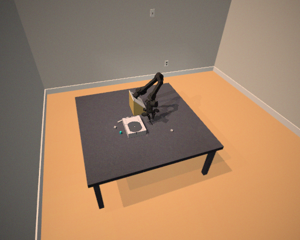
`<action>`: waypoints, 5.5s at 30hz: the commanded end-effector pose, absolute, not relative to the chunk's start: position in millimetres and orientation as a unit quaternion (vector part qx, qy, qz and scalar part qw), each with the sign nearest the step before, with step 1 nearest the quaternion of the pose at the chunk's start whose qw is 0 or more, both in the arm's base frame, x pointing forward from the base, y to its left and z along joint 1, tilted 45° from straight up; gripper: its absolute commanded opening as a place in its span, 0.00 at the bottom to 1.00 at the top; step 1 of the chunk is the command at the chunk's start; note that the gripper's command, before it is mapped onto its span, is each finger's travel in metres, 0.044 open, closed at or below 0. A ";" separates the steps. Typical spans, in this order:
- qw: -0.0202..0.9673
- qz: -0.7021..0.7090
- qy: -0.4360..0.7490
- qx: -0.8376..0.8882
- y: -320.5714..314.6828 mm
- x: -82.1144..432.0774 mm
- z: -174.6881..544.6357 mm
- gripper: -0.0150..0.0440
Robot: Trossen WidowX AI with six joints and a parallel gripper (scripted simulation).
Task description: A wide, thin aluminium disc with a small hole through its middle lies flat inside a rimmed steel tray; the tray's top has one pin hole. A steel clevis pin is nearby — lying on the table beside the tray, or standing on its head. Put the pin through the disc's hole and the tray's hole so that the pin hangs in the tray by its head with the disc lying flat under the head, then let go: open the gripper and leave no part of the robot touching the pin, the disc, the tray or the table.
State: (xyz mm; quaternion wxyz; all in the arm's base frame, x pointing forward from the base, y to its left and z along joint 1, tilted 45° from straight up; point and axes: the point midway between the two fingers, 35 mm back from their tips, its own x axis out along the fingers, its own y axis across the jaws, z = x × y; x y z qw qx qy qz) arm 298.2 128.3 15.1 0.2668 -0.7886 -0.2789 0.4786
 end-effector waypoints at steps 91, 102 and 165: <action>0.270 0.485 -0.273 -0.786 110.2 296.5 27.5 0.25; 0.387 0.527 -0.171 -0.737 98.0 315.1 23.2 0.25; 0.782 0.415 0.464 -0.034 22.0 372.5 -26.3 0.25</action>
